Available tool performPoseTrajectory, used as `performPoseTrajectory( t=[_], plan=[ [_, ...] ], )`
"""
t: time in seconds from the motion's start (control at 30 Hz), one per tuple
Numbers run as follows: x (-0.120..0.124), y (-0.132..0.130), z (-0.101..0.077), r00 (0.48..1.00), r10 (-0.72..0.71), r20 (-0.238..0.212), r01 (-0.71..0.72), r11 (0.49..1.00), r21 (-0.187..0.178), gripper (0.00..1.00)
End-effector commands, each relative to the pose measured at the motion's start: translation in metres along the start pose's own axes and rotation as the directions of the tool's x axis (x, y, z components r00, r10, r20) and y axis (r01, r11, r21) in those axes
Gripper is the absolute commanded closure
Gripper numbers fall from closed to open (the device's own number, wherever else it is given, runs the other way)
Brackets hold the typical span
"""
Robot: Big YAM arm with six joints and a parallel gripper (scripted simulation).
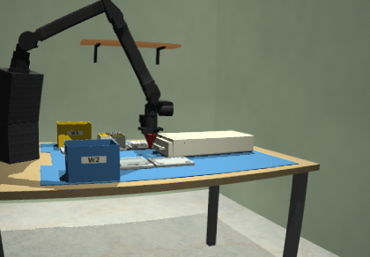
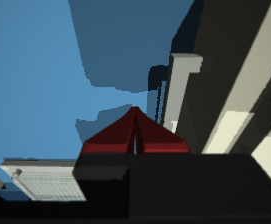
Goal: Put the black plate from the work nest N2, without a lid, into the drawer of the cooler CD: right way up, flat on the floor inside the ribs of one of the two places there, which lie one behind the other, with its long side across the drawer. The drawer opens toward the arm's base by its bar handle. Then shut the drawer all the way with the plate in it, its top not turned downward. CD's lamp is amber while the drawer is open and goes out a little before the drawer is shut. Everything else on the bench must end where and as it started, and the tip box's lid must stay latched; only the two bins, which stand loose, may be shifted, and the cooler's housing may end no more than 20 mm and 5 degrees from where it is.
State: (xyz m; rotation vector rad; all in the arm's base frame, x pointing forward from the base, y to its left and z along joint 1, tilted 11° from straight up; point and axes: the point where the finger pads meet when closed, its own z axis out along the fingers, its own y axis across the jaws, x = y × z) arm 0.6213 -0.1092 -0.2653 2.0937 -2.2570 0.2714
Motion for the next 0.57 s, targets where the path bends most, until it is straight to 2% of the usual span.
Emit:
performPoseTrajectory(
  t=[0.0, 0.03, 0.07, 0.1, 0.53],
  plan=[
    [-0.003, -0.026, -0.028, 1.000, -0.009, -0.003, 0.010, 0.997, 0.071, 1.00],
    [-0.003, -0.026, -0.028, 1.000, -0.009, -0.003, 0.010, 0.997, 0.071, 1.00],
    [-0.001, -0.039, -0.034, 1.000, -0.005, -0.004, 0.006, 0.995, 0.095, 1.00],
    [-0.002, -0.024, -0.028, 1.000, -0.009, -0.003, 0.009, 0.997, 0.071, 1.00],
    [0.004, -0.005, -0.025, 1.000, -0.001, -0.003, 0.001, 0.998, 0.068, 1.00]
  ],
)
